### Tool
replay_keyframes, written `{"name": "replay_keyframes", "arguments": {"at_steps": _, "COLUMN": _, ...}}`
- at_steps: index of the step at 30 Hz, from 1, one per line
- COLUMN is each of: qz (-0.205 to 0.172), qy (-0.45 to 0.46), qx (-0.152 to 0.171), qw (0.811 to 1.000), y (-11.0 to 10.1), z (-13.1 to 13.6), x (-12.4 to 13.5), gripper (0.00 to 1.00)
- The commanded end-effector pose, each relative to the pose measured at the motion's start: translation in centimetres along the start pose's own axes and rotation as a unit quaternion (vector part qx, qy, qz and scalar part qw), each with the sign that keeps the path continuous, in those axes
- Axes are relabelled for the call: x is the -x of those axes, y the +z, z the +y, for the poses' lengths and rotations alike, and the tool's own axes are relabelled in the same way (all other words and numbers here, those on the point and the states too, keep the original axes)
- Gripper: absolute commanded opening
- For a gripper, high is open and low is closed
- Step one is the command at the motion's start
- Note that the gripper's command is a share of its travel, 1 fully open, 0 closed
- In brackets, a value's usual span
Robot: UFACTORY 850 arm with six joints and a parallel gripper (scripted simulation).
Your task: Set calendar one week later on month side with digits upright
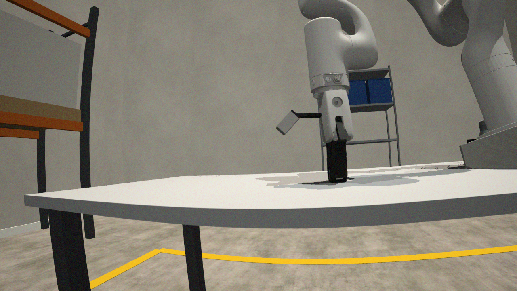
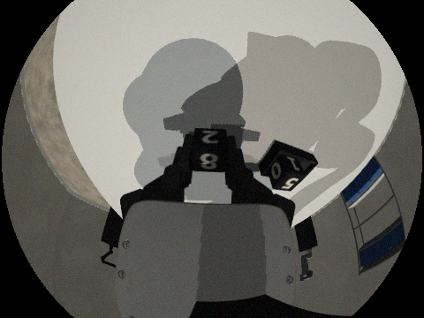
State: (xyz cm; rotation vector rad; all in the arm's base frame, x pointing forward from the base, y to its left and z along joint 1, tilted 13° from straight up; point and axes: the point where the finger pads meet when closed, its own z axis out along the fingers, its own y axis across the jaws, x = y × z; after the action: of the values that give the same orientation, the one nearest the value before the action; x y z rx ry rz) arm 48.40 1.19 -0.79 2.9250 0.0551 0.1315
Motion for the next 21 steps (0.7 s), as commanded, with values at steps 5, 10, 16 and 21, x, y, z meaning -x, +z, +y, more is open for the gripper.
{"name": "replay_keyframes", "arguments": {"at_steps": 5, "qz": 0.001, "qy": 0.000, "qx": 0.000, "qw": 1.000, "y": -0.05, "z": -0.01, "x": -0.08, "gripper": 0.37}}
{"name": "replay_keyframes", "arguments": {"at_steps": 10, "qz": 0.001, "qy": 0.000, "qx": 0.000, "qw": 1.000, "y": -0.05, "z": -0.01, "x": -0.08, "gripper": 0.45}}
{"name": "replay_keyframes", "arguments": {"at_steps": 16, "qz": 0.001, "qy": 0.000, "qx": 0.000, "qw": 1.000, "y": -0.05, "z": -0.01, "x": -0.08, "gripper": 0.49}}
{"name": "replay_keyframes", "arguments": {"at_steps": 21, "qz": 0.001, "qy": 0.000, "qx": 0.000, "qw": 1.000, "y": -0.05, "z": -0.01, "x": -0.08, "gripper": 0.49}}
